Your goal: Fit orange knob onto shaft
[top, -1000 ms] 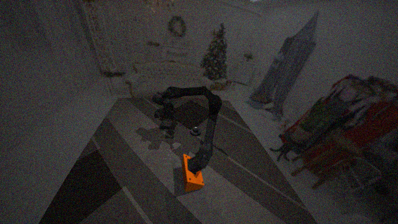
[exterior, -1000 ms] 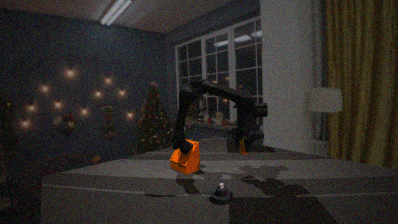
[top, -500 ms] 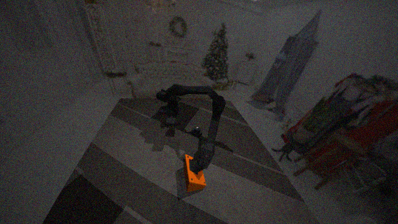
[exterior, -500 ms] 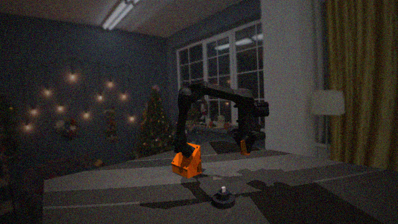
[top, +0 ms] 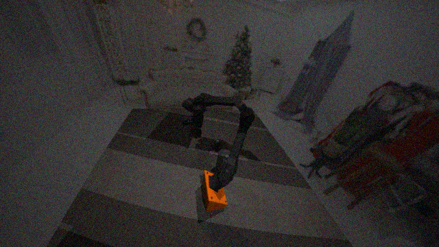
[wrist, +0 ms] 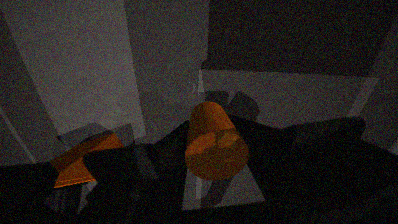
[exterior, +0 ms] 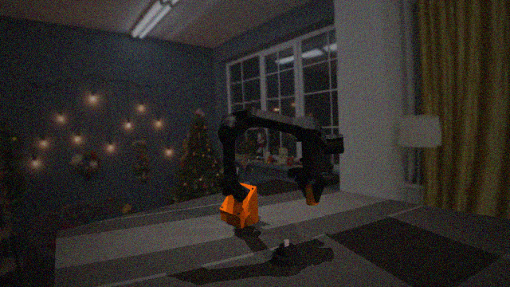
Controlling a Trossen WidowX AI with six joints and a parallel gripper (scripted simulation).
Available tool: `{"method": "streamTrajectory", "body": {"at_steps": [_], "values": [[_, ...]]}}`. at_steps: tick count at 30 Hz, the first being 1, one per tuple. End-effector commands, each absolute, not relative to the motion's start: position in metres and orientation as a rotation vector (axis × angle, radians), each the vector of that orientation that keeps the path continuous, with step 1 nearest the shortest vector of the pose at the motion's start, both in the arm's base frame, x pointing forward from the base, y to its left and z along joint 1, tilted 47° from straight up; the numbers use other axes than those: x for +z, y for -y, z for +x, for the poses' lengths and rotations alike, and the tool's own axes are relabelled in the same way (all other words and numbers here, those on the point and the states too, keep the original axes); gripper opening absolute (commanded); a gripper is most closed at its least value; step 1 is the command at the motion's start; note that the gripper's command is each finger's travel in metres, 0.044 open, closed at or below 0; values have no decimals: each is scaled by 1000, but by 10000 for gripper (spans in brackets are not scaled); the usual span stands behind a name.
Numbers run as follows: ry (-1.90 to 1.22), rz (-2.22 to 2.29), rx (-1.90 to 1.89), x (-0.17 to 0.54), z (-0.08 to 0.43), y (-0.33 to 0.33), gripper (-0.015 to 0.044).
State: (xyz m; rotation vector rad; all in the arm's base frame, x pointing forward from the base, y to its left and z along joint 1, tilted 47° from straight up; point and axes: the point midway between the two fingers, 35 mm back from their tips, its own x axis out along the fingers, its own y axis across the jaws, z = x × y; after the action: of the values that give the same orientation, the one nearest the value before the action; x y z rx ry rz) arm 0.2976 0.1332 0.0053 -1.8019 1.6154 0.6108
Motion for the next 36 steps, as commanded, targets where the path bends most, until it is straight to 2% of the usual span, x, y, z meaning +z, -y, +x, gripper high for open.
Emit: {"method": "streamTrajectory", "body": {"at_steps": [1, 36], "values": [[-1602, -1806, 613, 14, 304, -125, 0], [-1610, -1802, 586, 69, 335, -39, 0]]}}
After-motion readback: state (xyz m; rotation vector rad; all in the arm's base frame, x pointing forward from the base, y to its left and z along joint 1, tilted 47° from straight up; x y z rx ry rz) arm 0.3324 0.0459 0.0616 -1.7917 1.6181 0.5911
